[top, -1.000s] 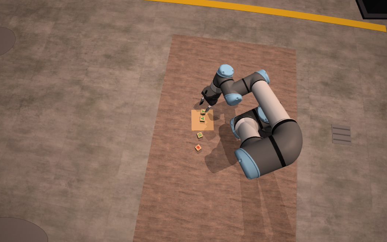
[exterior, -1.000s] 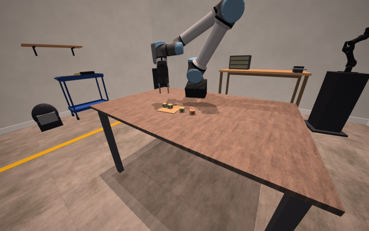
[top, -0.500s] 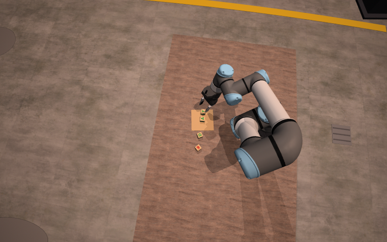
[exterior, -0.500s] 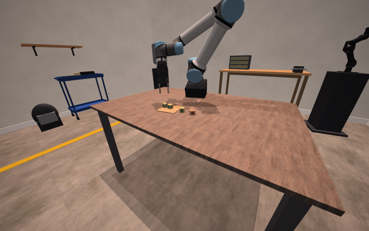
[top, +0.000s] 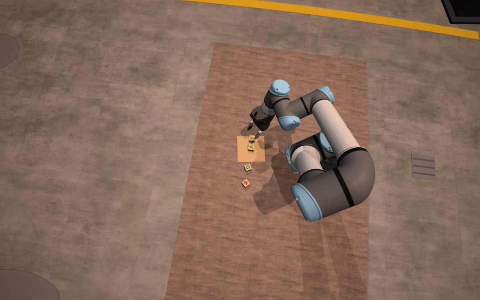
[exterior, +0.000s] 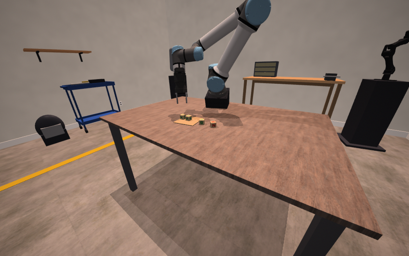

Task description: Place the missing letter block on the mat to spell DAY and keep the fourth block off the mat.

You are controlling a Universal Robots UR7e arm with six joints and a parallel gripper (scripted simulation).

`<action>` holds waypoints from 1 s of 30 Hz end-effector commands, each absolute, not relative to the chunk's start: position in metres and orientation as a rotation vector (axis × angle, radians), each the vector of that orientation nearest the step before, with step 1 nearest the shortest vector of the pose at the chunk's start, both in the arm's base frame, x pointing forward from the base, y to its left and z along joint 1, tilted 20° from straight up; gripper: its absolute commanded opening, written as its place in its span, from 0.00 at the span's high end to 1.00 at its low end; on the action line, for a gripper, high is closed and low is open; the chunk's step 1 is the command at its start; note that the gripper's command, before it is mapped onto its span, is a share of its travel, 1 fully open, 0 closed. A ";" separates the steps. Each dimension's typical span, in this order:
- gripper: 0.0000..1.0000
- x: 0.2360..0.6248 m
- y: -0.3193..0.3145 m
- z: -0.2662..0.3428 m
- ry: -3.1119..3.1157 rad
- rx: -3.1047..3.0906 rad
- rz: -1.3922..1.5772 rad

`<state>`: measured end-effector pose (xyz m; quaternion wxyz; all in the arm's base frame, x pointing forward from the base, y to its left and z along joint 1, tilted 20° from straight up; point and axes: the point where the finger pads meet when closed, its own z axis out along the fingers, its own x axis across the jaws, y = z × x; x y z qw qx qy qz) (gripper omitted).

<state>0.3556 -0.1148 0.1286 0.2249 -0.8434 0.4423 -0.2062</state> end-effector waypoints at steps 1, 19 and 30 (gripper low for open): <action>0.00 0.355 -0.116 0.129 1.221 -2.326 -0.569; 0.00 0.357 -0.113 0.130 1.197 -2.349 -0.570; 0.00 0.361 -0.090 0.133 0.994 -2.514 -0.551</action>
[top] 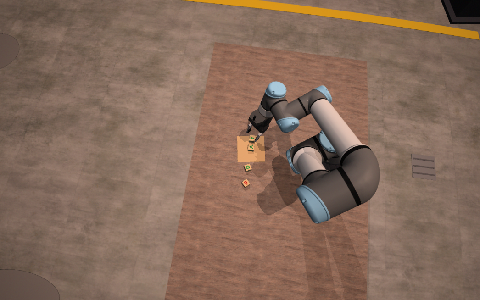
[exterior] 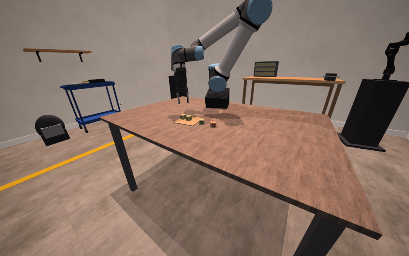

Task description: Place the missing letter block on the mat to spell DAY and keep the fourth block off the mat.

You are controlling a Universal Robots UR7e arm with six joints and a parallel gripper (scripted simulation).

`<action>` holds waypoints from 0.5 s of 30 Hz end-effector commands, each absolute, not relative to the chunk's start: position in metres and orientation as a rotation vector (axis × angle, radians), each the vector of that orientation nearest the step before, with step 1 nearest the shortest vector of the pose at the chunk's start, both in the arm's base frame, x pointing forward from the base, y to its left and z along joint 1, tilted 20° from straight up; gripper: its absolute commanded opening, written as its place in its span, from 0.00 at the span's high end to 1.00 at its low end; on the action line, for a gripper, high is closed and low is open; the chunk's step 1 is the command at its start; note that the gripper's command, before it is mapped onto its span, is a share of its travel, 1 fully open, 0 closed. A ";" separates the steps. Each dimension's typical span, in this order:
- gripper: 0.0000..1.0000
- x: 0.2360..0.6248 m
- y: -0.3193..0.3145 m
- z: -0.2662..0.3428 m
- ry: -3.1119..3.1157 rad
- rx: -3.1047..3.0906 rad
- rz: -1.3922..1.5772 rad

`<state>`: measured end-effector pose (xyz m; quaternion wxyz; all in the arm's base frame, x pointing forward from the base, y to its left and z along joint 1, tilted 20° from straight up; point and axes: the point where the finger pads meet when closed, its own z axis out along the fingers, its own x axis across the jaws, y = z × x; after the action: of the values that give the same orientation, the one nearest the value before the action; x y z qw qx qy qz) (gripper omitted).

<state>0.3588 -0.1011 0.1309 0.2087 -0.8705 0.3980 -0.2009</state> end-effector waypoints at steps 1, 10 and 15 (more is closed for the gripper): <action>0.00 0.362 -0.087 0.134 0.959 -2.539 -0.549; 0.00 0.365 -0.068 0.137 0.771 -2.663 -0.539; 0.00 0.366 -0.060 0.139 0.680 -2.715 -0.535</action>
<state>0.3643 -0.0691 0.1365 0.1645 -0.9265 0.2807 -0.1889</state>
